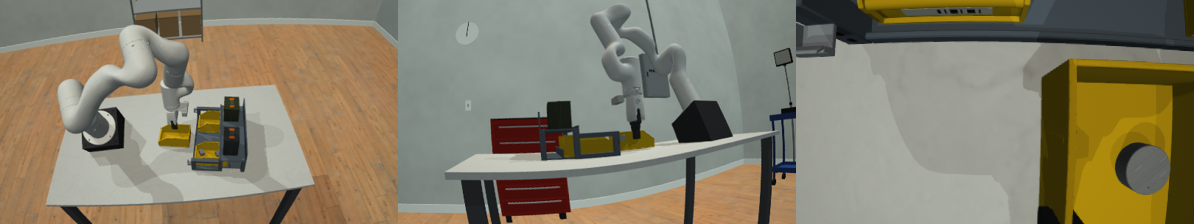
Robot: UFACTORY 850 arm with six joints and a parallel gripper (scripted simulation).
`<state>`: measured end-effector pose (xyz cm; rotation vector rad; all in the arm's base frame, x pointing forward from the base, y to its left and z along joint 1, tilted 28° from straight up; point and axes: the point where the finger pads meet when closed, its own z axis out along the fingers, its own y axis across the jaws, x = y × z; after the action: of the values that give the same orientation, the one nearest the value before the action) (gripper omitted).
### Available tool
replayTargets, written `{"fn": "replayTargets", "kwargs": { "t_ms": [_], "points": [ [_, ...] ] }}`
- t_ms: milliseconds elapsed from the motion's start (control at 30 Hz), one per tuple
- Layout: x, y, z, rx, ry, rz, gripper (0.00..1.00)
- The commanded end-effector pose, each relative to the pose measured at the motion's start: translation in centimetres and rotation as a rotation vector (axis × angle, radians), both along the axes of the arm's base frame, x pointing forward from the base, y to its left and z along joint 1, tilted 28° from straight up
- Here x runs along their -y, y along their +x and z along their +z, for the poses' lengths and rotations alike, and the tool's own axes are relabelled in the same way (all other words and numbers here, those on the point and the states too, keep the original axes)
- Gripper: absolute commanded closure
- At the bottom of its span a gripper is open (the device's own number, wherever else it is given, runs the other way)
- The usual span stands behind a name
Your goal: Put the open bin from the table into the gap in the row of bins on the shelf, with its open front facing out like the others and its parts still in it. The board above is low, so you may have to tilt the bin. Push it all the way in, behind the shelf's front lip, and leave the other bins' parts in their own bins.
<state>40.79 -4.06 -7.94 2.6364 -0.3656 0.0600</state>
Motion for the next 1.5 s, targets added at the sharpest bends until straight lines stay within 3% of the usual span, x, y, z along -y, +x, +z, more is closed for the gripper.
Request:
{"fn": "replayTargets", "kwargs": {
  "t_ms": [0,867,900,1467],
  "points": [
    [0.03,-0.09,-0.18,0.003,0.000,0.001,1.00],
    [0.13,-0.41,-0.55,0.003,0.000,0.001,1.00],
    [0.12,-0.40,-0.55,0.003,0.000,0.001,0.71],
    [0.12,-0.40,-0.55,0.003,0.000,0.001,0.71]
  ]
}}
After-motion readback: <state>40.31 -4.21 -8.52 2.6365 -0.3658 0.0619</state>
